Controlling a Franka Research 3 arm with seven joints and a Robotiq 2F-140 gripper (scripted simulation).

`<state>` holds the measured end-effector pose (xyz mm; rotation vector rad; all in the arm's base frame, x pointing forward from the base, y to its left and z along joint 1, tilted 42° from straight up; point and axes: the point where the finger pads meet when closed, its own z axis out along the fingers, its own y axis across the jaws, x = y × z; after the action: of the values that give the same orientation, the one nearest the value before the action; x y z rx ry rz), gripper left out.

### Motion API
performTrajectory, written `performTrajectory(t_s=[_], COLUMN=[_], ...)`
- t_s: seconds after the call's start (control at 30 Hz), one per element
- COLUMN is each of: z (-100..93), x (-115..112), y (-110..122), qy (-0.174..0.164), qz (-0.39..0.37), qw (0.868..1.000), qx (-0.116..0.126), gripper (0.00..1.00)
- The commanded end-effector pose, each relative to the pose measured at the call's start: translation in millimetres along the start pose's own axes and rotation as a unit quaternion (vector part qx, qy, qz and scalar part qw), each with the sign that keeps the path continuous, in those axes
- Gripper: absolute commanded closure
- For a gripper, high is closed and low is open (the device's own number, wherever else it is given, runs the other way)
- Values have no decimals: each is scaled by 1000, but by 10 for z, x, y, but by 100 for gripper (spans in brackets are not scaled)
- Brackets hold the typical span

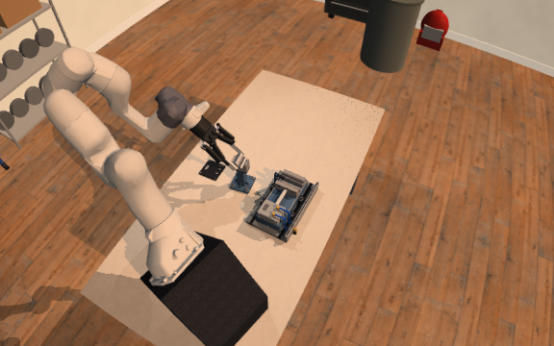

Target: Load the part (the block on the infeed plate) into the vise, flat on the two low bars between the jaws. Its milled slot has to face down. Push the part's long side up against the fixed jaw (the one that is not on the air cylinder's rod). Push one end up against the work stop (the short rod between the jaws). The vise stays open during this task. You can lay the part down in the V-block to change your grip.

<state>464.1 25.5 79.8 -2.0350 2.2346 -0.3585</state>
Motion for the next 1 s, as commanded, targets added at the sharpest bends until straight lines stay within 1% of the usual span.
performTrajectory(t_s=[0.0,0.1,0.13,0.97], z=[2,2,2,2], x=[5,5,5,5], y=[-4,-4,-4,-4], qy=[1,1,1,1], qz=[1,1,1,1], qw=[1000,1000,1000,1000], qx=[-1,-1,-1,-1], gripper=[49,49,100,100])
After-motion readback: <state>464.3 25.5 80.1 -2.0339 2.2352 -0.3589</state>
